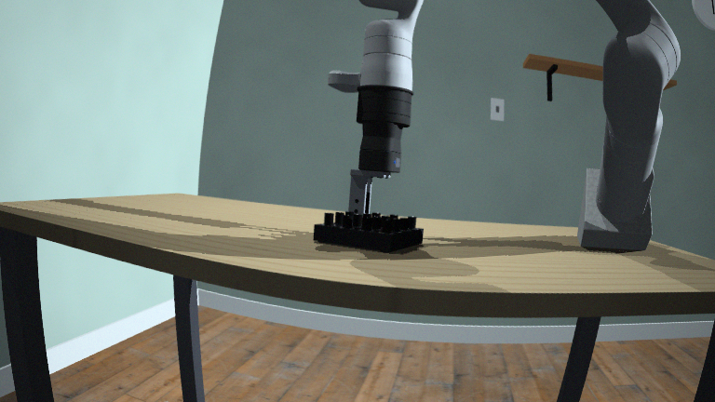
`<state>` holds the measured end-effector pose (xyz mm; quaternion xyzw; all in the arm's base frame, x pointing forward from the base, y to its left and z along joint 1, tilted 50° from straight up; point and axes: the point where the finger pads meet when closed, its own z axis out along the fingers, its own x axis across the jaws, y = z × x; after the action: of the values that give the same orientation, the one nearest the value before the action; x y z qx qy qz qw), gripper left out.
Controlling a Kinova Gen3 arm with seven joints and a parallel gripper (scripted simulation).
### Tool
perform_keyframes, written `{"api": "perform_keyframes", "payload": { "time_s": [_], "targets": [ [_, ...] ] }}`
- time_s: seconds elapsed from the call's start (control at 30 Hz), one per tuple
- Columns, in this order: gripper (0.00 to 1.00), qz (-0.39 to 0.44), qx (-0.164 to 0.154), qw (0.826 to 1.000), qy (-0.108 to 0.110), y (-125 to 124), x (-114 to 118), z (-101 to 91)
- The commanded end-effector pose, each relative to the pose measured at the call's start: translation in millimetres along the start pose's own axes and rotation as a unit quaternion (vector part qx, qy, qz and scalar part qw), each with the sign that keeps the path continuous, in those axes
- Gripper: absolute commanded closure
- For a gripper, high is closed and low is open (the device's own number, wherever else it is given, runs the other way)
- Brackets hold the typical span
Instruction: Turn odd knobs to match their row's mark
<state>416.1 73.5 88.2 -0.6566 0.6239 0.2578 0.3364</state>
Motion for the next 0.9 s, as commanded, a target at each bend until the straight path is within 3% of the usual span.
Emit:
{"api": "perform_keyframes", "payload": {
  "time_s": [0.0,0.6,0.87],
  "targets": [
    [0.54,0.000,0.001,1.000,0.000,0,0,-1.2],
    [0.54,0.000,0.001,1.000,0.000,0,0,-36.2],
    [0.54,0.000,0.001,1.000,0.001,0,0,-38.6]
  ]
}}
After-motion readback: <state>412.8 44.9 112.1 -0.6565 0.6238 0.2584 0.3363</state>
